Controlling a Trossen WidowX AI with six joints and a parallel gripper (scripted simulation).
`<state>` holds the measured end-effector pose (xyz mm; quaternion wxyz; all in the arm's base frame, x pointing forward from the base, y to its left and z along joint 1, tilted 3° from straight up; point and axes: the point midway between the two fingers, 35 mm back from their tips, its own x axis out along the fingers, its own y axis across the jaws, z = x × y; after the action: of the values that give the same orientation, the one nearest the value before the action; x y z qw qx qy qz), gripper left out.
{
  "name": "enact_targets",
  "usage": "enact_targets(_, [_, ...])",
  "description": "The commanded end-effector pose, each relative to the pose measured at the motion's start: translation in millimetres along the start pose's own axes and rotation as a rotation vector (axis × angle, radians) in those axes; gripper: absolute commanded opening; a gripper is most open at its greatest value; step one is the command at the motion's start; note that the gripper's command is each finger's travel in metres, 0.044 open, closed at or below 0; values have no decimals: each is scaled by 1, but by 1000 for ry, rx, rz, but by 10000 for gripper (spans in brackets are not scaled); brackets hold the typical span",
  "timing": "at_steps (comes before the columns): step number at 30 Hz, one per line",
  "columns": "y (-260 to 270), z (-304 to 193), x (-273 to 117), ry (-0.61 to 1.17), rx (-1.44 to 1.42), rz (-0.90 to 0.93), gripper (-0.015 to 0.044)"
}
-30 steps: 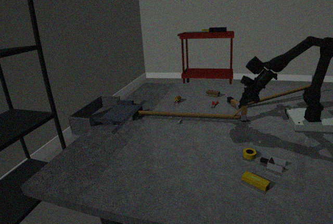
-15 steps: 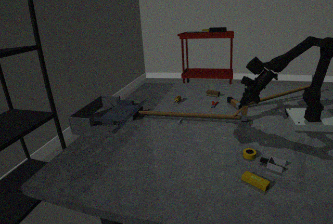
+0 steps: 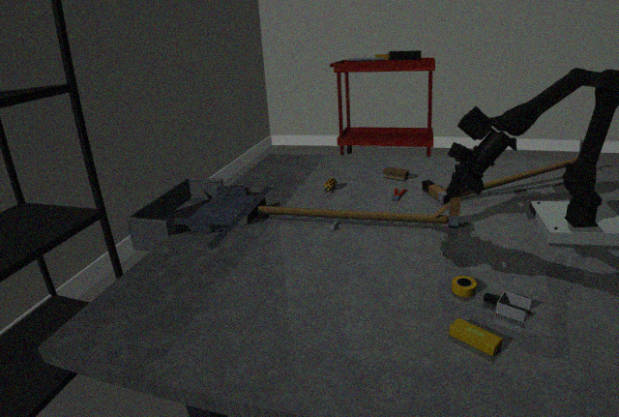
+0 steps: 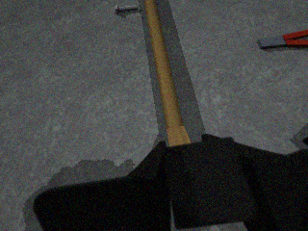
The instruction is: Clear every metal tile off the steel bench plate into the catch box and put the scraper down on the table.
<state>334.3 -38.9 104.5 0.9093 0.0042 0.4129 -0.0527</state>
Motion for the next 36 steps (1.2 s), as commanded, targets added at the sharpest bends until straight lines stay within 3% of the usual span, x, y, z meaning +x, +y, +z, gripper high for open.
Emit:
enact_targets(1, [0,0,0,0,0,0,105])
enact_targets(14, [0,1,-1,0,0,0,440])
enact_targets(36, [0,32,-56,1,0,0,440])
